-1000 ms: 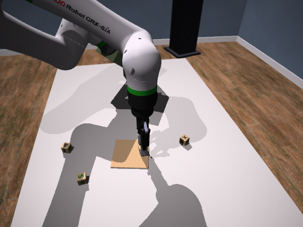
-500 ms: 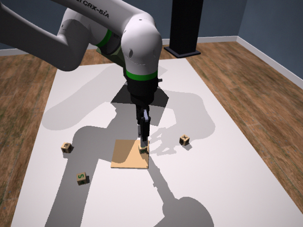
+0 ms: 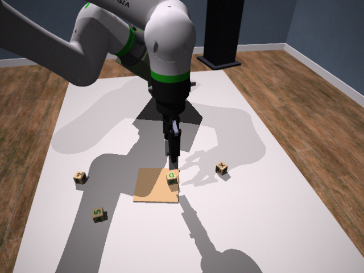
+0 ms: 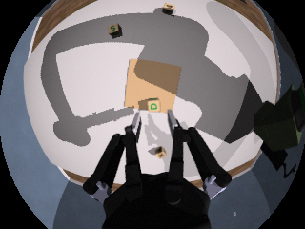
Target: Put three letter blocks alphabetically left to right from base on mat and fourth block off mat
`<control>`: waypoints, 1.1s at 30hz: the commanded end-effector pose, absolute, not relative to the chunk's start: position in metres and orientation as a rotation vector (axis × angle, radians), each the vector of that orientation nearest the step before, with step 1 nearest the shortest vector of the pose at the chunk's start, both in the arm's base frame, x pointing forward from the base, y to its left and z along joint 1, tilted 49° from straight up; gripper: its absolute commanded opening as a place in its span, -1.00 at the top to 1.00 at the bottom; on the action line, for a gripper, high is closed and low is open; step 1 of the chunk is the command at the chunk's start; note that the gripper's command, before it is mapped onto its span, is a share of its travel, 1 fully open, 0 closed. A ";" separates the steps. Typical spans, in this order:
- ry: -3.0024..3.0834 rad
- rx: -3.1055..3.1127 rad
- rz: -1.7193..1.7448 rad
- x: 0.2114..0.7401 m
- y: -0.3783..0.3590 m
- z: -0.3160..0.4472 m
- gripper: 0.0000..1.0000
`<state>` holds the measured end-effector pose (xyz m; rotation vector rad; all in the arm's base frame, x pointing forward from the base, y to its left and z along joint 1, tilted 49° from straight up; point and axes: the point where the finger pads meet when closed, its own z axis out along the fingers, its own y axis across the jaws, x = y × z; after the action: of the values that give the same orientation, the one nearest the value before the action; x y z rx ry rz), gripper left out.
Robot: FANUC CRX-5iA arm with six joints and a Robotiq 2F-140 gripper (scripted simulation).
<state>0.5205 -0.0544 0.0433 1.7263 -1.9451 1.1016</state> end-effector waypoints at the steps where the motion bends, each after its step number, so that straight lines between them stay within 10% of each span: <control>1: -1.945 1.727 1.102 0.521 -0.054 0.043 -1.00; 33: -2.485 1.240 1.234 0.544 -0.105 0.103 -1.00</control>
<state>0.5402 -0.0953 0.0920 1.3407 -2.3934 1.2079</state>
